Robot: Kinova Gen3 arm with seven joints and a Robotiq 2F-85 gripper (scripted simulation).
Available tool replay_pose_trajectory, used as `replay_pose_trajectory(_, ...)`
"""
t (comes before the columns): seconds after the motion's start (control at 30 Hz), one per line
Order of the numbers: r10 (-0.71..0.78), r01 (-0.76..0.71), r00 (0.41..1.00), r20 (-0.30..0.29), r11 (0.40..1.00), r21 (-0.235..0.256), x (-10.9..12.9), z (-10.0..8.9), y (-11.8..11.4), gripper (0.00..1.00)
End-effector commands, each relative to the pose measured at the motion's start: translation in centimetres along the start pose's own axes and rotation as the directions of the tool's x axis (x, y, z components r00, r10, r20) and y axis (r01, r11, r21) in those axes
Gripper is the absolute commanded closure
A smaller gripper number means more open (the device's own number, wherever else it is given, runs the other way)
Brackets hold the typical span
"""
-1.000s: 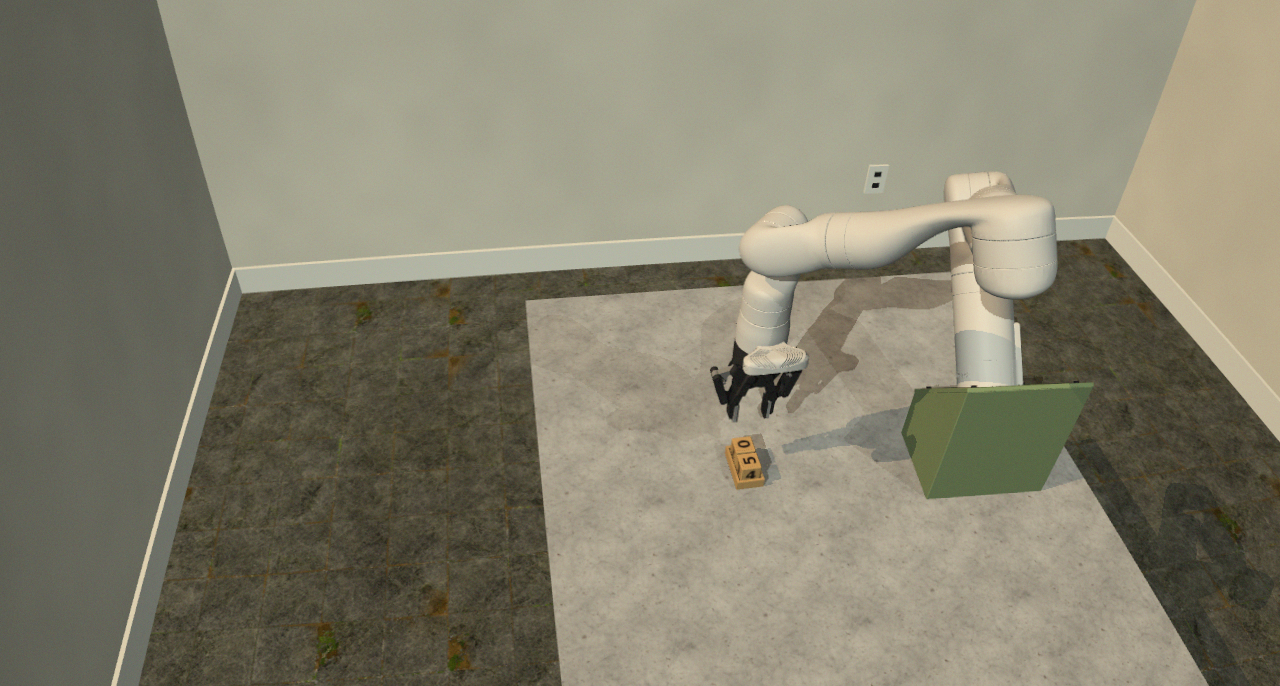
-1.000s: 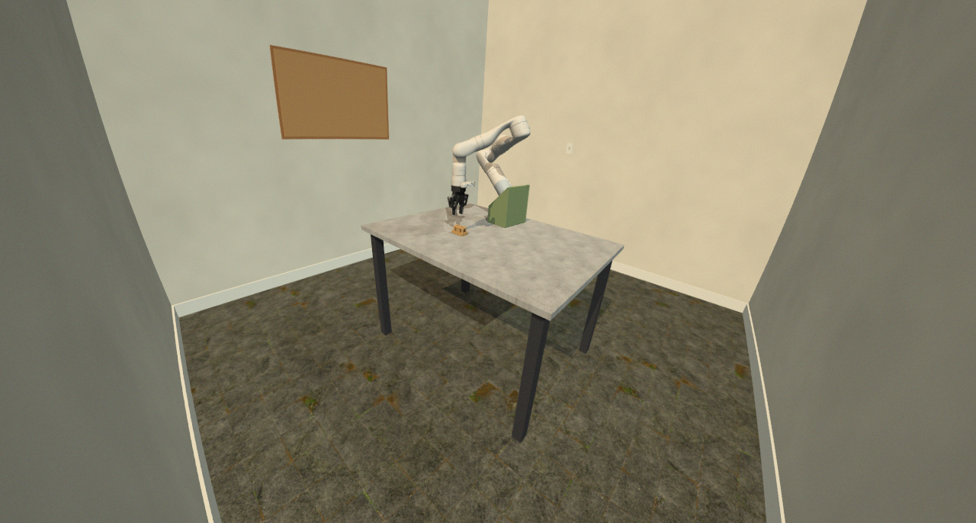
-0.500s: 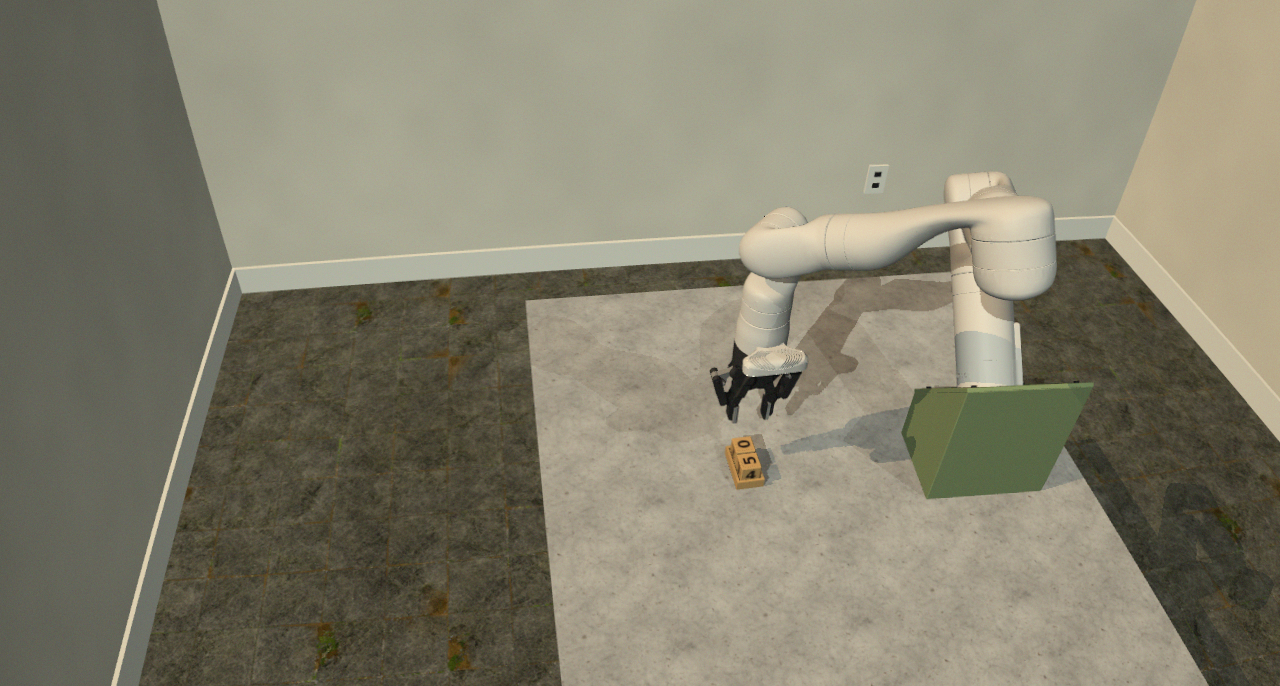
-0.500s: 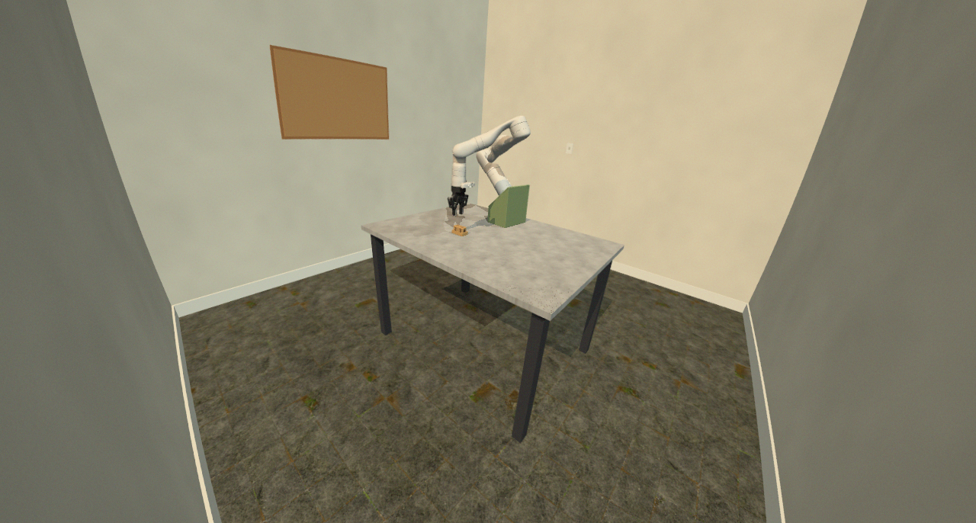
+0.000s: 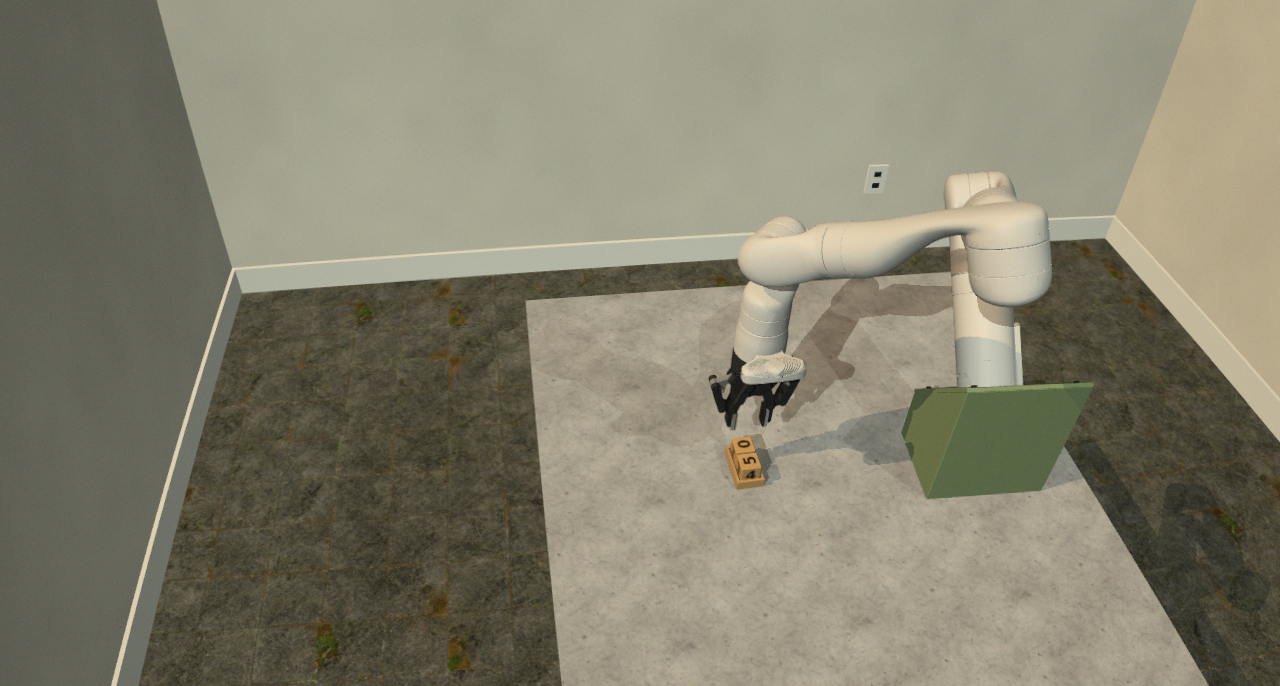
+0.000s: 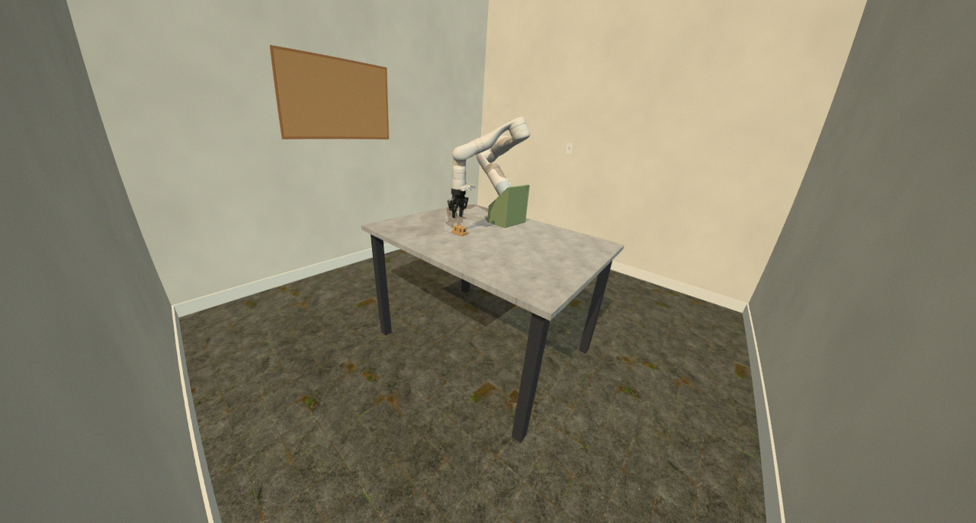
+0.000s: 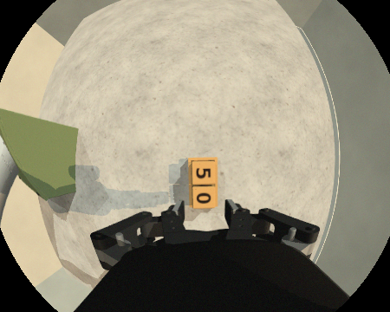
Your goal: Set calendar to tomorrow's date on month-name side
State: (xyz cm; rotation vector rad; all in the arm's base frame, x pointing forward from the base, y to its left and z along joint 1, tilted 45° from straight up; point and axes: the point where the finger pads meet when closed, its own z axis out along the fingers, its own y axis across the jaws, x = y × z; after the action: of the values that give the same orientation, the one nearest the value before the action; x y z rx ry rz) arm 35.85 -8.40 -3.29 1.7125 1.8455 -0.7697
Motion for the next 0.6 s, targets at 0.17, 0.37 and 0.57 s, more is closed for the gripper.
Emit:
replay_pose_trajectory(0.17,0.001,-0.001,1.000,0.002,1.000,0.003,-0.1,1.2,-0.1,0.52)
replay_pose_trajectory(0.37,0.001,-0.001,1.000,0.002,1.000,0.003,0.0,1.9,0.0,0.52)
replay_pose_trajectory(0.57,0.001,-0.001,1.000,0.002,1.000,0.003,0.0,2.7,0.0,0.52)
